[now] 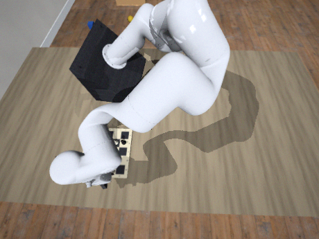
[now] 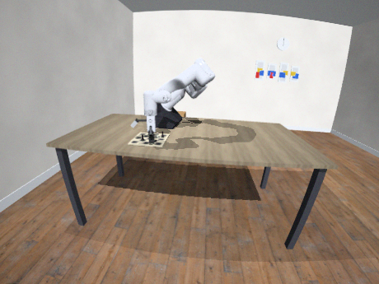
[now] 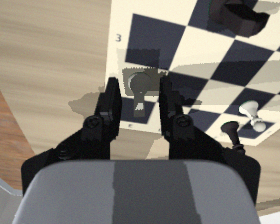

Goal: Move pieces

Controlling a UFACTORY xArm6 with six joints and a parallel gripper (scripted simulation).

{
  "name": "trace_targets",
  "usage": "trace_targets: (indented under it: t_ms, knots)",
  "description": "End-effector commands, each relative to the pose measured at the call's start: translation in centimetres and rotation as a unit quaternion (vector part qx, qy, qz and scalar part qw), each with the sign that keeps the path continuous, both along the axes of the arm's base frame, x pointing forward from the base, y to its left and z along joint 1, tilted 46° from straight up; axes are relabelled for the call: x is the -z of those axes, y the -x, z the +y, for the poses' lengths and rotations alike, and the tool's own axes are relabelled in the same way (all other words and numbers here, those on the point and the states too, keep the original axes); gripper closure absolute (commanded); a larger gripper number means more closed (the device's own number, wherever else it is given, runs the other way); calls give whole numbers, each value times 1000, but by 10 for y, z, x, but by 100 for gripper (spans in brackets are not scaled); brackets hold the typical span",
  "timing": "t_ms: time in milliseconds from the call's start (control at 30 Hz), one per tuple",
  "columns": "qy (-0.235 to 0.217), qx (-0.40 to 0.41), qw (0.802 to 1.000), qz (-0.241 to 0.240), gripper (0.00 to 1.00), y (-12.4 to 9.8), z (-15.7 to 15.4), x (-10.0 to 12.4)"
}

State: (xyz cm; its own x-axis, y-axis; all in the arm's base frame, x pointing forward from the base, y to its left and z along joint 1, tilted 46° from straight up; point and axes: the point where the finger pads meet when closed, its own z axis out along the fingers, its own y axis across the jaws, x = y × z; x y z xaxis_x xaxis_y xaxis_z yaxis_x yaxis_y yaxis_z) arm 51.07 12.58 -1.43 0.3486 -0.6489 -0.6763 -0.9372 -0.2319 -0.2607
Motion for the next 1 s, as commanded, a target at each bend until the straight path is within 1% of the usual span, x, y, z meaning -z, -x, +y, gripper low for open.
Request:
trace_targets:
  t_ms: [0,33,67,967]
  knots:
    - [0,1,1000,-2,63,-1,-1,-1]
    - [0,1,1000,-2,63,-1,-1,-1]
    - [0,1,1000,-2,100,-1,-1,-1]
    - [0,1,1000,-2,100,-1,-1,-1]
